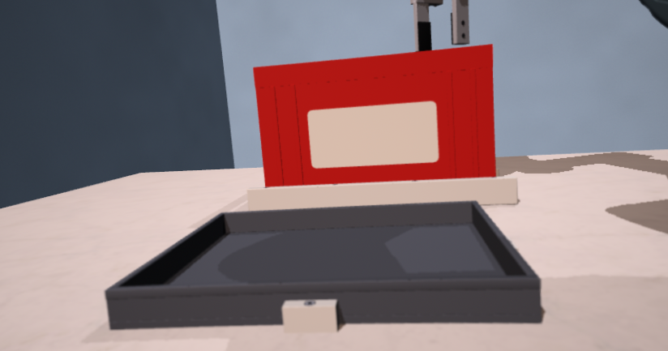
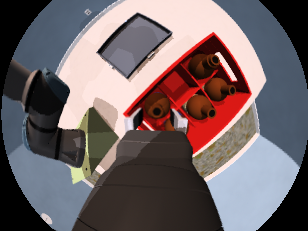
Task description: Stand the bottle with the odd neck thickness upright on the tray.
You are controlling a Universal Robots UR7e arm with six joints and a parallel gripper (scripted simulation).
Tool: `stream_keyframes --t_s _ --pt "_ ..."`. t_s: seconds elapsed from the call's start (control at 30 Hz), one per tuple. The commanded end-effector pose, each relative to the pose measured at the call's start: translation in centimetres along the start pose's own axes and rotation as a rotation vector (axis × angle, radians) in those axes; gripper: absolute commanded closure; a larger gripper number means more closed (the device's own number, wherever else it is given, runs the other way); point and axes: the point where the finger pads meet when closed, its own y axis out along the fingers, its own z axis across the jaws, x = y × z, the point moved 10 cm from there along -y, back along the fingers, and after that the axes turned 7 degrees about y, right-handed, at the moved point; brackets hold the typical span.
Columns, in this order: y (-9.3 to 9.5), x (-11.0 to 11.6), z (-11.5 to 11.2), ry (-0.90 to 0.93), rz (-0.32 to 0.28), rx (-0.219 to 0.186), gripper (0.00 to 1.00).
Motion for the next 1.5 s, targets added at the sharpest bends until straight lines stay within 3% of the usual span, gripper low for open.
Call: stream_keyframes --t_s 0.0,1.47 --pt "-0.04 0.01 0.02 0.000 0.000 0.001 0.00" --pt "0.80 0.01 0.02 0.000 0.000 0.001 0.00"
